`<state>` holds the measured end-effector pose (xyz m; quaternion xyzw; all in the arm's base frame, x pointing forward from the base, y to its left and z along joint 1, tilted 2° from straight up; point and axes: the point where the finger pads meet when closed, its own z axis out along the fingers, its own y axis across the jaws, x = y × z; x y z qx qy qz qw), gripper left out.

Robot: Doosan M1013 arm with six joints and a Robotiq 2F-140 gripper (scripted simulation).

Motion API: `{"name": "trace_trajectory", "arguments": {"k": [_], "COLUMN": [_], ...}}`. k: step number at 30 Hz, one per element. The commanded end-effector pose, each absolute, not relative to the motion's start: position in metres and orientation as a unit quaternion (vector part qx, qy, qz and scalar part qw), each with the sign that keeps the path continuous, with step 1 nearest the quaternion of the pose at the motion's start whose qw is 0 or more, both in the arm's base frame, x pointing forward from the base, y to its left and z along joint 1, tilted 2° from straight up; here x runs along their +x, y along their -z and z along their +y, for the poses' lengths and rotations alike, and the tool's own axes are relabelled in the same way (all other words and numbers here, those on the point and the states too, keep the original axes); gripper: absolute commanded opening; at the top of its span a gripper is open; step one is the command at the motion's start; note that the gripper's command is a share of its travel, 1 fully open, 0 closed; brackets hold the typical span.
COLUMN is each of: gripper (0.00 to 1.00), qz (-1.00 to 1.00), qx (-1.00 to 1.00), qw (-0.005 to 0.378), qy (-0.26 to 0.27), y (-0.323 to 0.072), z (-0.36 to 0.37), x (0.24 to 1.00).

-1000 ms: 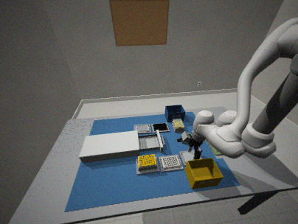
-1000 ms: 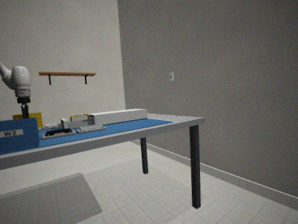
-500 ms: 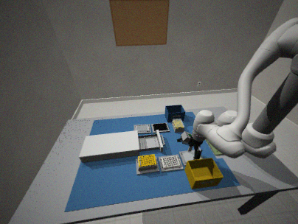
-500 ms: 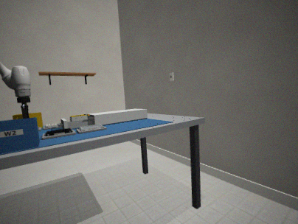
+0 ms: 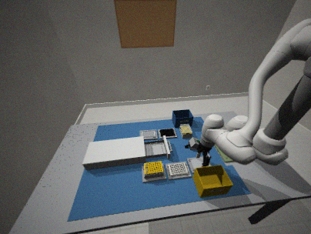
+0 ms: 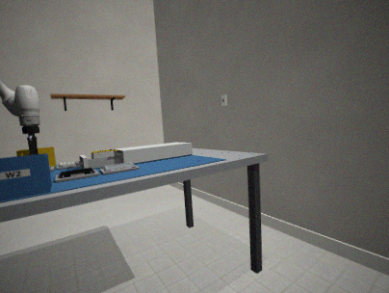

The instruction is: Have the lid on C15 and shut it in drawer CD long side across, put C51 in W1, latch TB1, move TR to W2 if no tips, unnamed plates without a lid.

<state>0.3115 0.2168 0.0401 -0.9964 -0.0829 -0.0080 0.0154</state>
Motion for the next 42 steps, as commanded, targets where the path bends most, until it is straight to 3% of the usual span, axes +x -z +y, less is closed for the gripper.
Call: {"name": "trace_trajectory", "arguments": {"k": [1,42], "gripper": [0.00,0.00], "qz": [-0.083,-0.083], "qx": [-0.996,-0.996], "qw": [0.016,0.016], "qy": [0.008,0.008], "y": [-0.041,-0.086], "z": [0.217,0.215], "x": [0.311,0.311]}}
